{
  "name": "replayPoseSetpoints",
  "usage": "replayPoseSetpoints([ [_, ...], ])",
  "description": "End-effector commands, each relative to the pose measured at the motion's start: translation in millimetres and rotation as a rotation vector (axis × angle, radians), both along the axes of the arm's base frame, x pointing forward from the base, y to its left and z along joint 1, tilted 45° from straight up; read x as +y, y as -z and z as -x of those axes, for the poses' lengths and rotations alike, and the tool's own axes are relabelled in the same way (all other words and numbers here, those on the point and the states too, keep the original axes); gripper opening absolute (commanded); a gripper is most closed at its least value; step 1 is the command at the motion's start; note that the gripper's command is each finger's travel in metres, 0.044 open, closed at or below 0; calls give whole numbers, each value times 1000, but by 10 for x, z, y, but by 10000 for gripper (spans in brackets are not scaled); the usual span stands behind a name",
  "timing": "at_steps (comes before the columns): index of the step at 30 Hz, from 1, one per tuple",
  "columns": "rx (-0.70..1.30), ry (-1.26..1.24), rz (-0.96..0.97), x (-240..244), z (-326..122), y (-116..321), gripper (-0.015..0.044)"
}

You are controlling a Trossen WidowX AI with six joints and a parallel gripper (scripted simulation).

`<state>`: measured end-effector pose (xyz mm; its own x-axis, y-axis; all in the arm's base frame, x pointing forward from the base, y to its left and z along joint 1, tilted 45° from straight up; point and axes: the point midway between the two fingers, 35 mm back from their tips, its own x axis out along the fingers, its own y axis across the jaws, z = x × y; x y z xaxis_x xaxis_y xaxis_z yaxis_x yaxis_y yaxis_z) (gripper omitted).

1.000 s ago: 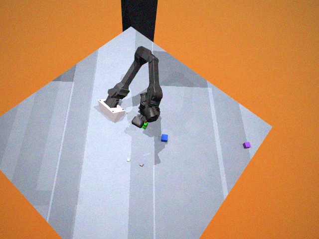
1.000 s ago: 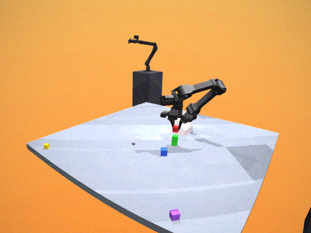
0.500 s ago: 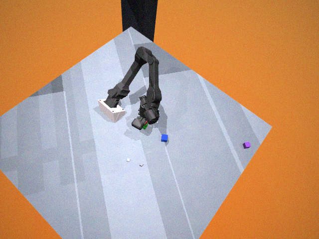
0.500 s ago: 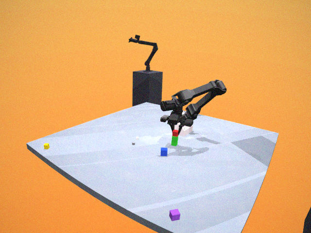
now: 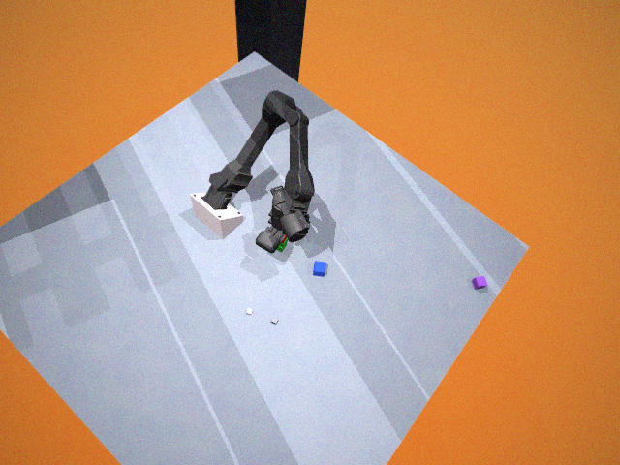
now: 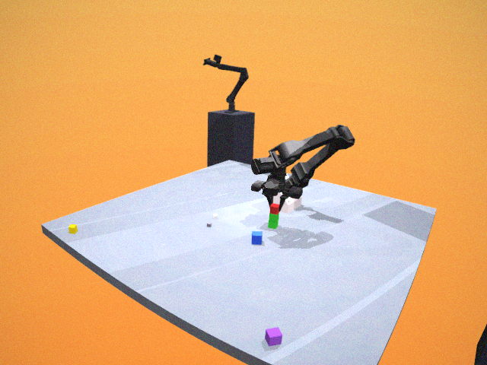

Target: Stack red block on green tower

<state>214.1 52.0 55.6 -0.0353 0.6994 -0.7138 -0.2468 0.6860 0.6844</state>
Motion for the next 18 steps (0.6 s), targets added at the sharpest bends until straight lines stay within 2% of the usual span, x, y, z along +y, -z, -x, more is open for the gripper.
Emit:
replayPoseSetpoints([
  [1,1,5,-5,7,-4,-4,0],
  [6,1,6,-4,-23,-10,-30,0],
  [18,2,1,0,-1,1,-3,315],
])
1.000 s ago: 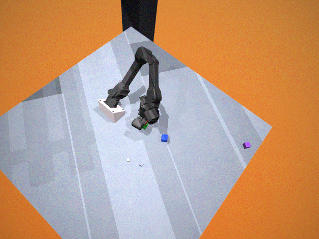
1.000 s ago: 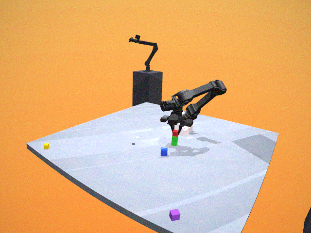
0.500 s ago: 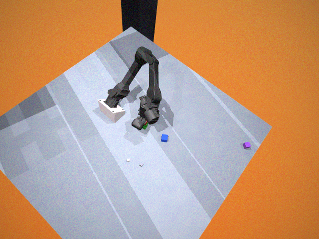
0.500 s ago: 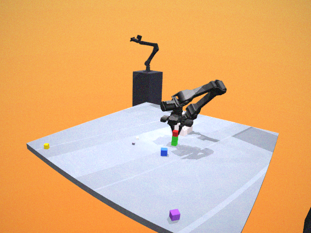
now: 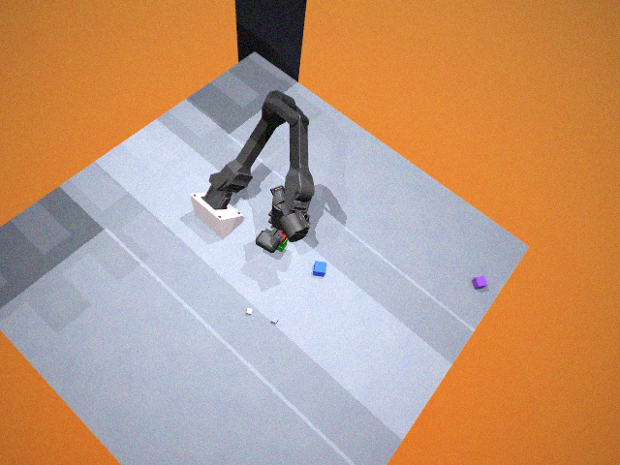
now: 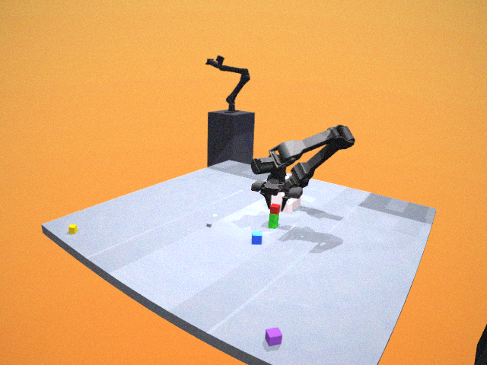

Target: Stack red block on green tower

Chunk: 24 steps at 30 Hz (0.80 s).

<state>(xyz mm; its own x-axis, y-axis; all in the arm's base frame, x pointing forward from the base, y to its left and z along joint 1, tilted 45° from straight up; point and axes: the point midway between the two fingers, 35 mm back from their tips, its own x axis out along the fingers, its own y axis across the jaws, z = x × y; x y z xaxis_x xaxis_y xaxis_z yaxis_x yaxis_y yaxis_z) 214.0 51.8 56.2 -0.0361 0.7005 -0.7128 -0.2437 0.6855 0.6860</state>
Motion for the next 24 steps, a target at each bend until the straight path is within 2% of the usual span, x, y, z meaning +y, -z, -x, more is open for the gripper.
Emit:
replayPoseSetpoints([
  [1,-1,-1,1,0,0,3,341],
  [5,-1,-1,1,0,0,3,440],
  [24,-1,-1,1,0,0,3,440],
])
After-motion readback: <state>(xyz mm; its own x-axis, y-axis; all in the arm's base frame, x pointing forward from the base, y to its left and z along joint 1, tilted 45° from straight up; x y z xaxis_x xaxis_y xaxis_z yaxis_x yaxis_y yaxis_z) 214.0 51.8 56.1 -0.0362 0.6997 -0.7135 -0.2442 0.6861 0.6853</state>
